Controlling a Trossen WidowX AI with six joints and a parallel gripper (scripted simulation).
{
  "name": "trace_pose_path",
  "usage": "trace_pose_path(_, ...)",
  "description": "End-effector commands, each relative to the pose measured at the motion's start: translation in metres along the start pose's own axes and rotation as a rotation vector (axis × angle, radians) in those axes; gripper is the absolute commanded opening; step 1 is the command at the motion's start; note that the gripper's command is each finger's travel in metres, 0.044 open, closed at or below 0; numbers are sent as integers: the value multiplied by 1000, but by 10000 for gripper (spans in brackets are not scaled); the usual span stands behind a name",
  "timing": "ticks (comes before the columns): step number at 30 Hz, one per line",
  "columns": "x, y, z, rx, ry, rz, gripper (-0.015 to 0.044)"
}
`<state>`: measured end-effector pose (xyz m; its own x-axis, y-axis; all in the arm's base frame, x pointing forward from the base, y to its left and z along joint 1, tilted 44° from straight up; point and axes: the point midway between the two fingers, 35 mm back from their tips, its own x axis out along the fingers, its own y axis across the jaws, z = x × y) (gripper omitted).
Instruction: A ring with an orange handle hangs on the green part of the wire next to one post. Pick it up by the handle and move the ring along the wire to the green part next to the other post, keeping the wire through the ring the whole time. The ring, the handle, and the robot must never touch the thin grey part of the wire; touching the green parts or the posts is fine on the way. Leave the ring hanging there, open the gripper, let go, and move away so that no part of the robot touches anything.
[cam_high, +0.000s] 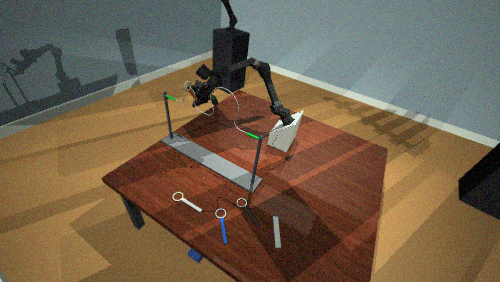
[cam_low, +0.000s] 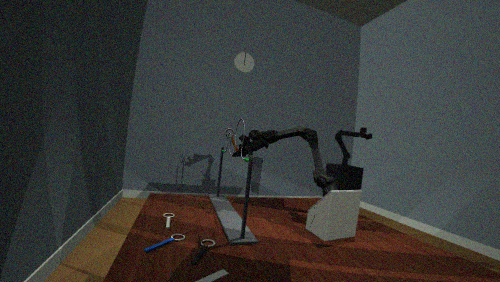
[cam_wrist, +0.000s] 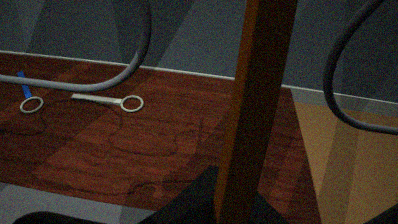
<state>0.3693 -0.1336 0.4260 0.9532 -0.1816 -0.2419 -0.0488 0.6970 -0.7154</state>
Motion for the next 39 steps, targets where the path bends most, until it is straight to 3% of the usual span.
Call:
trace_pose_path(1,-2,-8,1,-102,-4,-64,-150)
trace_pose_path(39,-15,-59,28,-869,-52,-507,-150)
